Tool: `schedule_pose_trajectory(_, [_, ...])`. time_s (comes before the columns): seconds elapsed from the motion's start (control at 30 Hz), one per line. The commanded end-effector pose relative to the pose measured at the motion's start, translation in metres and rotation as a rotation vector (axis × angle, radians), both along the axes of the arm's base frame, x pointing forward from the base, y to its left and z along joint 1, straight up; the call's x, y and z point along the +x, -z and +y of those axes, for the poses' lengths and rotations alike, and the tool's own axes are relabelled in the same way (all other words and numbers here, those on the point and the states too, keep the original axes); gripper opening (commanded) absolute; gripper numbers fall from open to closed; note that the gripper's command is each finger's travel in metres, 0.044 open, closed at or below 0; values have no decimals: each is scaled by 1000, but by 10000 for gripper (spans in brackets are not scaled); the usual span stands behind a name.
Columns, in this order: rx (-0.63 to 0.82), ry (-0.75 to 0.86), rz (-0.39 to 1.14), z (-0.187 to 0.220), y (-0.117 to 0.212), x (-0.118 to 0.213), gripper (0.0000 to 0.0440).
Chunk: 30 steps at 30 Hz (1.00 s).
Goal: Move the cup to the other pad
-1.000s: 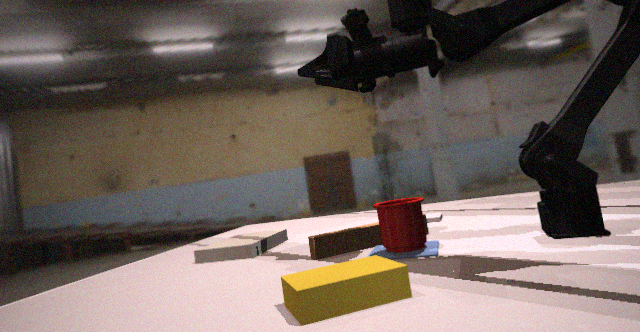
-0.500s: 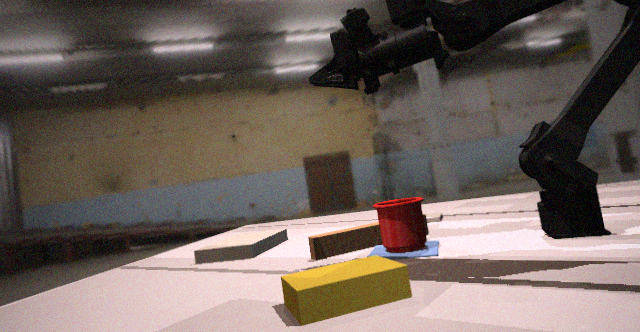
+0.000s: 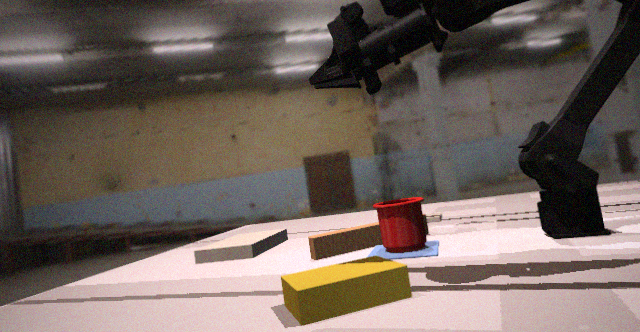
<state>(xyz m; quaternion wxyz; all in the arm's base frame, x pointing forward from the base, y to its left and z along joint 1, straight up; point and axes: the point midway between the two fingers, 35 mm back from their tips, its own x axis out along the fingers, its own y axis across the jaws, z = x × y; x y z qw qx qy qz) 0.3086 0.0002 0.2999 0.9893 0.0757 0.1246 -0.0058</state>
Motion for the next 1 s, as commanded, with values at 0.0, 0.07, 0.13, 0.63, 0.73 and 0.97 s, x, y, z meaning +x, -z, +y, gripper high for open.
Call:
schedule_pose_trajectory(0.0, [50, -8, 52, 5, 1, -1, 88])
schedule_pose_trajectory(0.07, [71, -8, 76, 7, 1, -2, 87])
schedule_pose_trajectory(0.13, [93, -6, 101, 9, 1, -2, 88])
schedule_pose_trajectory(0.63, [265, 27, 305, 22, 5, -9, 104])
schedule_pose_trajectory(0.73, [299, 39, 348, 25, 7, -10, 107])
schedule_pose_trajectory(0.97, [373, 74, 453, 31, 11, -14, 113])
